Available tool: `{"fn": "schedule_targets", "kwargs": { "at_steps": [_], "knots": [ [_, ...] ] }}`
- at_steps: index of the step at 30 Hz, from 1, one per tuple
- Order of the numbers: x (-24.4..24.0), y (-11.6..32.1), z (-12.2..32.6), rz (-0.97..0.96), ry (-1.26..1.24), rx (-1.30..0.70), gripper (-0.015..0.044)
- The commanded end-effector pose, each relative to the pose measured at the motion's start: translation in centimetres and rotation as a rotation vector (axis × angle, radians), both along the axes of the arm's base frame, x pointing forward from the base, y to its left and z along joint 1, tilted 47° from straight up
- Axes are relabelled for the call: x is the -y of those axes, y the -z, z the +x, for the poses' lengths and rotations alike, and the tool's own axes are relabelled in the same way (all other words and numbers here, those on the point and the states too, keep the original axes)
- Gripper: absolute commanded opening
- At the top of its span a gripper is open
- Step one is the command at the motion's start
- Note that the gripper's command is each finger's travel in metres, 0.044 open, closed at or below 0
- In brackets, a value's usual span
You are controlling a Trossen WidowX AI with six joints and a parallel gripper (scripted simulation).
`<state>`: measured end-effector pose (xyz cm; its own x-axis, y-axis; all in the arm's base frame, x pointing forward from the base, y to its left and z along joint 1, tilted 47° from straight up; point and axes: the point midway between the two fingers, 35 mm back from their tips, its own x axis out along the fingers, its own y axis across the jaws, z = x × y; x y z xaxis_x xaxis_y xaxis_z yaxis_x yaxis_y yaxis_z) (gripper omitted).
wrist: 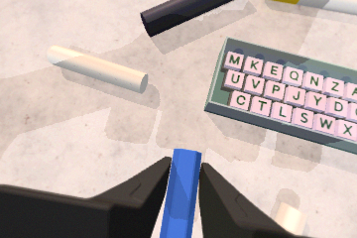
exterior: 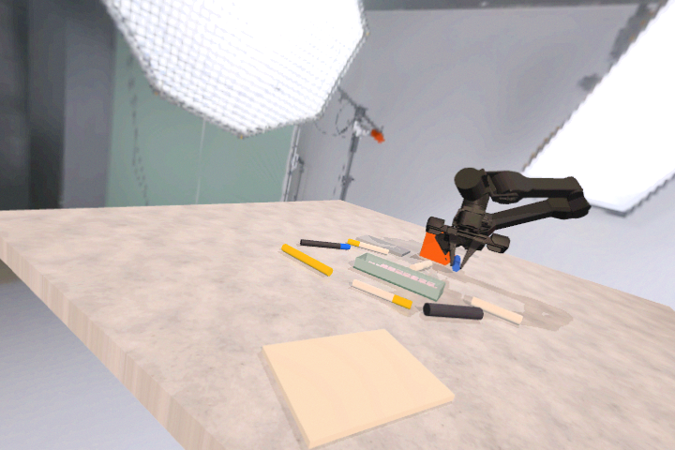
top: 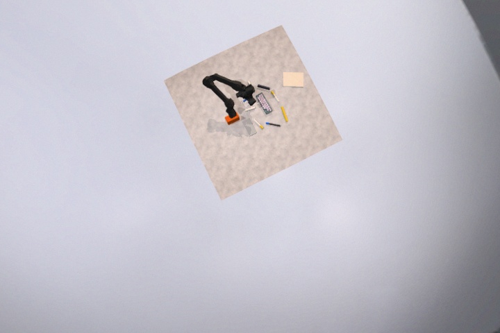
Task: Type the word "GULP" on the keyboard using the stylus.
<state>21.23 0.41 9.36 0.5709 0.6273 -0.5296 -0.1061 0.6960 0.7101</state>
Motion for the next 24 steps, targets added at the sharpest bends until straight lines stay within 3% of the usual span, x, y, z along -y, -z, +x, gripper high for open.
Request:
{"fn": "schedule_targets", "kwargs": {
  "at_steps": [1,24],
  "knots": [
    [0.0,-0.5,0.3,-0.013,-0.057,0.102,0.0000],
    [-1.5,1.2,0.7,-0.023,-0.070,0.114,0.0000]
  ]
}}
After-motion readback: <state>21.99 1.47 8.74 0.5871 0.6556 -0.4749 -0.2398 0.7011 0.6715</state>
